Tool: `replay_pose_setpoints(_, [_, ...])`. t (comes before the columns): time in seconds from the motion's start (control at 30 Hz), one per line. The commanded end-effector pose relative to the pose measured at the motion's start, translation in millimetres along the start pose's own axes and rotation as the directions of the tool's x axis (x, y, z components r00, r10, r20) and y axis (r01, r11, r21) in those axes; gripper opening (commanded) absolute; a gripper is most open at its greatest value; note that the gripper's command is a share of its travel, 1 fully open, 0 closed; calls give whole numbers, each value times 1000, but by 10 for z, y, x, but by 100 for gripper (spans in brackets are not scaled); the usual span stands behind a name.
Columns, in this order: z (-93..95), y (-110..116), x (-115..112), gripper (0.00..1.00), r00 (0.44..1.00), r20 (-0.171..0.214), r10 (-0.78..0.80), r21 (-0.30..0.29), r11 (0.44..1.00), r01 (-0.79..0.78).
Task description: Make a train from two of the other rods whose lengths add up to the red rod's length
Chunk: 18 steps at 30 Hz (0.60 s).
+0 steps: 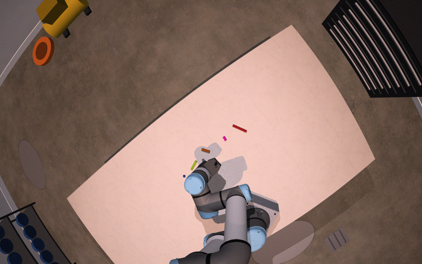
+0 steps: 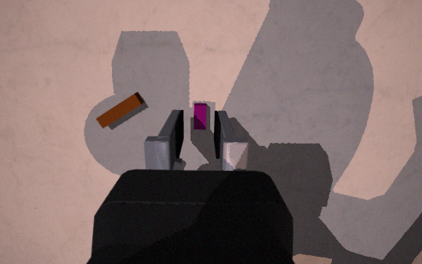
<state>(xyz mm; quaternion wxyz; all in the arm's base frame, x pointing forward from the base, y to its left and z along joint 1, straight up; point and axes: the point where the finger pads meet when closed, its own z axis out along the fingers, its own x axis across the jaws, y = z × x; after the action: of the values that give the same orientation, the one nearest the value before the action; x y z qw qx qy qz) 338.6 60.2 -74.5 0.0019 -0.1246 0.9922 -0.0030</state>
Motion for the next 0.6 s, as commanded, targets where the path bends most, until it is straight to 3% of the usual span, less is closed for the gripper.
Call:
replay_pose_setpoints(0.0, [-161,-2,-4,54,1000,0,0,0,1000,0])
replay_pose_setpoints(0.57, [-566,-2,-4,54,1000,0,0,0,1000,0])
